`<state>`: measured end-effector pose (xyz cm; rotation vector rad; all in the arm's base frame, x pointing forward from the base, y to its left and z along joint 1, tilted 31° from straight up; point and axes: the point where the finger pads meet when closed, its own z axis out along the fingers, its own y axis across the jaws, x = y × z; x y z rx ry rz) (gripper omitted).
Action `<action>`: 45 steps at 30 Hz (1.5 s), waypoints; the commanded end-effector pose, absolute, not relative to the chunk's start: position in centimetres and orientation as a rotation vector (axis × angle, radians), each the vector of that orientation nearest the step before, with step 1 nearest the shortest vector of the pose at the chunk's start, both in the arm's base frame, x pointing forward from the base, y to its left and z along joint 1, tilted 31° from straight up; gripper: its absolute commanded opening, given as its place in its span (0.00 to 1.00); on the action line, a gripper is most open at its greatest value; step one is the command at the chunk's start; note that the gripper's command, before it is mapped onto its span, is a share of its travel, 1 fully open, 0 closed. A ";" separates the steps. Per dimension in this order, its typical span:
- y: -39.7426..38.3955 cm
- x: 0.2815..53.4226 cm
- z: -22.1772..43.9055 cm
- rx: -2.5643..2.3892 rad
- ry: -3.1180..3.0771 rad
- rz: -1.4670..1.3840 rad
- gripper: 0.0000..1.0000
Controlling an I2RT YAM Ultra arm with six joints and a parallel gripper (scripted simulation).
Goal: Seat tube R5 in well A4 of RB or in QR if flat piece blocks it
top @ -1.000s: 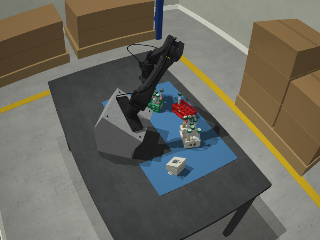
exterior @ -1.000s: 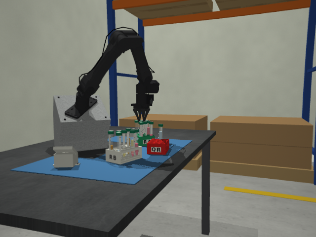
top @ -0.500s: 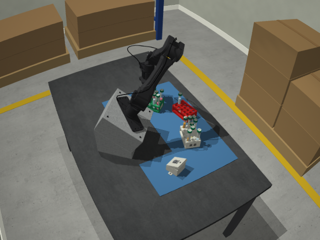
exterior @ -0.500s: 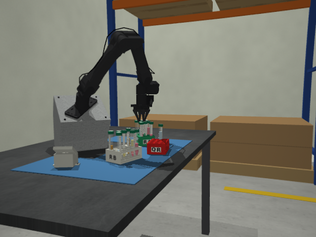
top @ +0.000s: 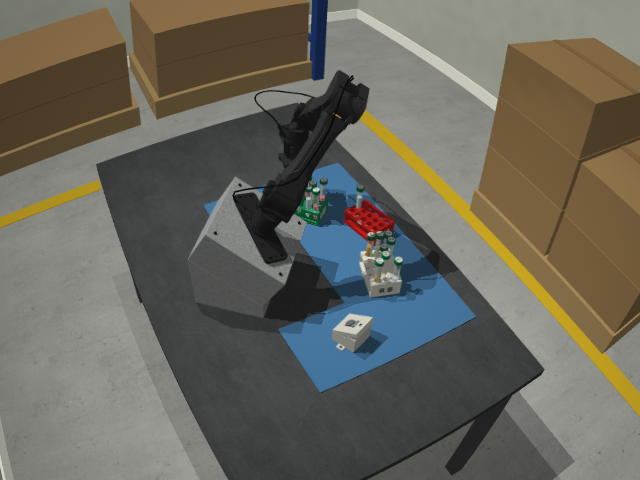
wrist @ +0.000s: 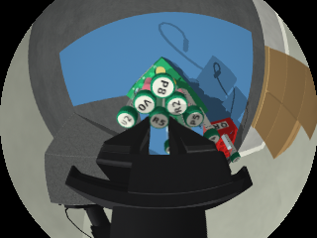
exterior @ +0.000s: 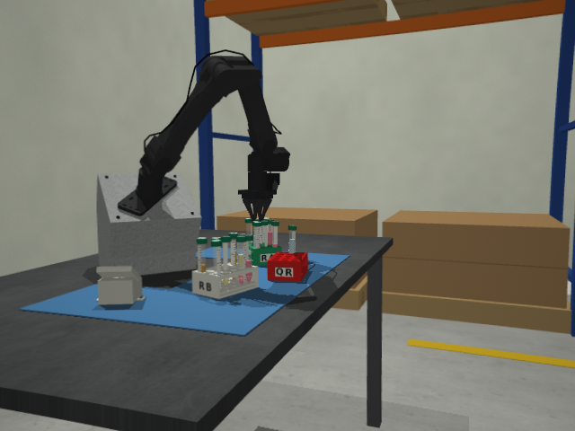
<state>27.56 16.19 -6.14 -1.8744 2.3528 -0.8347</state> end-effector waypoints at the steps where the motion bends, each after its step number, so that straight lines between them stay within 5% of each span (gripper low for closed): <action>1: 17.7 28.2 -5.2 -1.856 2.303 -0.806 0.00; 45: 18.8 27.0 -2.8 -1.851 2.323 -0.796 0.00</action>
